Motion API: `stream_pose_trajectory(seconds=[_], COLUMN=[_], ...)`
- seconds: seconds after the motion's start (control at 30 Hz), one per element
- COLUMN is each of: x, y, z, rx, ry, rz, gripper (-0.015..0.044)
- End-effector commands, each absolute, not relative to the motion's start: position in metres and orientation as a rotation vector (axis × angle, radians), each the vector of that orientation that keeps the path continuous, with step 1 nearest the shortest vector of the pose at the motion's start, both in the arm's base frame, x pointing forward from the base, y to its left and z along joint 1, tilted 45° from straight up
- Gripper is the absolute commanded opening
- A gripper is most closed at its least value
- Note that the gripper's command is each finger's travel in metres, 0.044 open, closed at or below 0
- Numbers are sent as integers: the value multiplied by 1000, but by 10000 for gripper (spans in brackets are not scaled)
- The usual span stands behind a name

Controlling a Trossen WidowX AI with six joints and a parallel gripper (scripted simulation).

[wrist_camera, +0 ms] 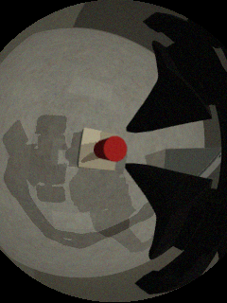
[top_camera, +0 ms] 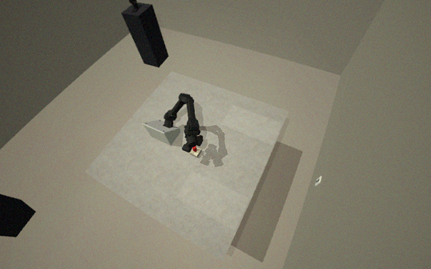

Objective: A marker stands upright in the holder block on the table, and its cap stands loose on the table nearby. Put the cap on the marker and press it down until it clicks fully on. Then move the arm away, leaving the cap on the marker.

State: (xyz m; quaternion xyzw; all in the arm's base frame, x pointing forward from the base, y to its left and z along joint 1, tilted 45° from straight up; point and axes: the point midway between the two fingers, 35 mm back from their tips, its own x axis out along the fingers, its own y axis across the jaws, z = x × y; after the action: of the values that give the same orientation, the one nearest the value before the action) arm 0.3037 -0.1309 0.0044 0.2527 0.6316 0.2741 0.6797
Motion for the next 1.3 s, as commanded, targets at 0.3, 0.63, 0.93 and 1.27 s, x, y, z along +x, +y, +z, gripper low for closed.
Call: stream_pose_trajectory(seconds=[0.3, 0.63, 0.93, 1.27], x=[303, 304, 304, 305], y=[-130, -123, -115, -105], z=[3, -3, -12, -21], rx=[646, 647, 647, 647], ry=[1452, 1452, 1451, 1451], rz=[551, 551, 551, 552], gripper=[0, 0, 0, 0])
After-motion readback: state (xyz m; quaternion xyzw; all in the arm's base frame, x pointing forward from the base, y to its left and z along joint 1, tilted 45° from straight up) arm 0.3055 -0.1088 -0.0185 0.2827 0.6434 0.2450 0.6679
